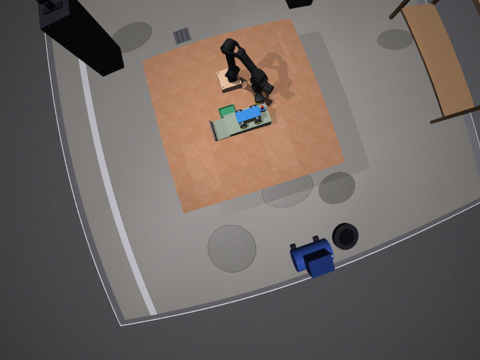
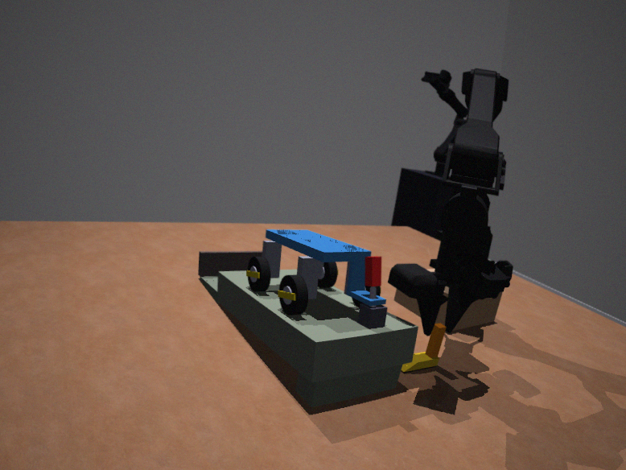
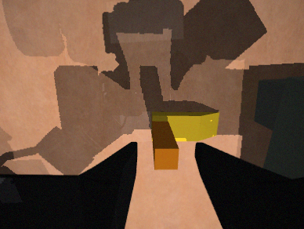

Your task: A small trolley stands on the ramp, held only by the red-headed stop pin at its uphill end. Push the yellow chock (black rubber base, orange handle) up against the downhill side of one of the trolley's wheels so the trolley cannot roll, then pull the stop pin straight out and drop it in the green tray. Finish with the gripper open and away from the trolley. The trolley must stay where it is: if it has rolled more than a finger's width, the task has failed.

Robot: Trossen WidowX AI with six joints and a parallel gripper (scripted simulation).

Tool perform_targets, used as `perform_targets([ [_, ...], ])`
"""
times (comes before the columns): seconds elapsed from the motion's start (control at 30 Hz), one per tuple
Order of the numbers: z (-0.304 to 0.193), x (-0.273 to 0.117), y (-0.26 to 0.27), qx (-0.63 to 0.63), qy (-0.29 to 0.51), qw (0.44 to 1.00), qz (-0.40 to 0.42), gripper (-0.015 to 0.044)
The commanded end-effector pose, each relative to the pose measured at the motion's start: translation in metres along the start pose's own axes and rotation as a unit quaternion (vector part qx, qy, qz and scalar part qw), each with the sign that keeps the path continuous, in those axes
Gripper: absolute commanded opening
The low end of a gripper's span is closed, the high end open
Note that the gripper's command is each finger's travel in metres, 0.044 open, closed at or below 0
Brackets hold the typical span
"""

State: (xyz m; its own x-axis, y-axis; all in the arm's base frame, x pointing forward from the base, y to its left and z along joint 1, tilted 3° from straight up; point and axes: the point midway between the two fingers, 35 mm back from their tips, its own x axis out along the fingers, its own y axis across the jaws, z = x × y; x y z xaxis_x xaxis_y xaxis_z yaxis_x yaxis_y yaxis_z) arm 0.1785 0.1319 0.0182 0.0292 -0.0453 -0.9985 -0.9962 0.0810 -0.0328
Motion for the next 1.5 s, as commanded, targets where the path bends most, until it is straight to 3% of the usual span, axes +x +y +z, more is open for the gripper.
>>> perform_targets([
  [0.0, -0.001, 0.003, 0.001, -0.003, 0.000, 1.000, 0.002, 0.0190],
  [0.6, -0.001, 0.027, 0.001, -0.003, 0.001, 1.000, 0.002, 0.0190],
  [0.73, 0.000, 0.024, 0.000, 0.000, 0.000, 1.000, 0.000, 0.0085],
  [1.03, 0.000, 0.023, 0.000, 0.000, 0.000, 1.000, 0.000, 0.0005],
  [1.47, -0.002, -0.024, 0.003, -0.003, 0.000, 1.000, 0.002, 0.0000],
])
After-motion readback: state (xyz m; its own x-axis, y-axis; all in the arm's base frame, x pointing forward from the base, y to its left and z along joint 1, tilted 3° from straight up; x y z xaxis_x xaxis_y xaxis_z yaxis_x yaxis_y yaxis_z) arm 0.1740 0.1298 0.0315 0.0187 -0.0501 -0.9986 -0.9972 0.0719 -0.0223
